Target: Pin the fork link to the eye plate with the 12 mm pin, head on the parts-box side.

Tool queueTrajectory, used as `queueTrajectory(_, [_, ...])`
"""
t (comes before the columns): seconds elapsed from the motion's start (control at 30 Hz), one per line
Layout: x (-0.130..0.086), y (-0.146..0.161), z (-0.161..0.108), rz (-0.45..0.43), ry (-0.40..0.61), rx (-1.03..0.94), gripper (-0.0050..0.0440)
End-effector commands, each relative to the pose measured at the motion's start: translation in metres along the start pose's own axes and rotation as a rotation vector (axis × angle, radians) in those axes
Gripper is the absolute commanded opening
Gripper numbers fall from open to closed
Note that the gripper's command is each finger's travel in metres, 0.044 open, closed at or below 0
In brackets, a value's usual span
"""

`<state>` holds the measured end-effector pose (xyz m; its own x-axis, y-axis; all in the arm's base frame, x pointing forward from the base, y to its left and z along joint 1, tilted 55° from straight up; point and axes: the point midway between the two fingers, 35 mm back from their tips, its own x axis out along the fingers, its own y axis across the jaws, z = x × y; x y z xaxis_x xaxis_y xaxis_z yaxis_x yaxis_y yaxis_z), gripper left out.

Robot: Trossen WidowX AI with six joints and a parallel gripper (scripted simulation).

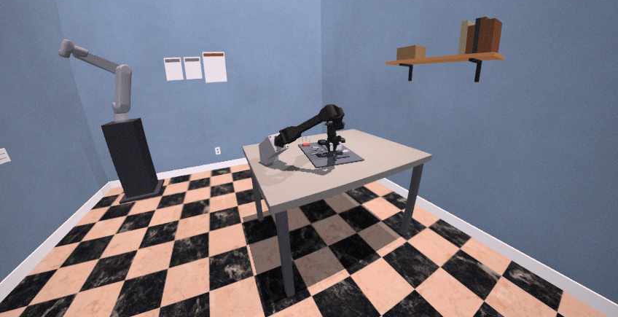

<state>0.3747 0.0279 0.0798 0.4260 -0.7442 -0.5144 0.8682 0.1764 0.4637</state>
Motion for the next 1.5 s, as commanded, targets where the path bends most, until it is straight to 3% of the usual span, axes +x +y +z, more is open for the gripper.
queueTrajectory(0.0, [-0.002, 0.002, 0.002, 0.007, 0.004, 0.003, 0.0150])
queueTrajectory(1.47, [-0.015, 0.006, 0.004, 0.015, 0.006, 0.019, 0.0150])
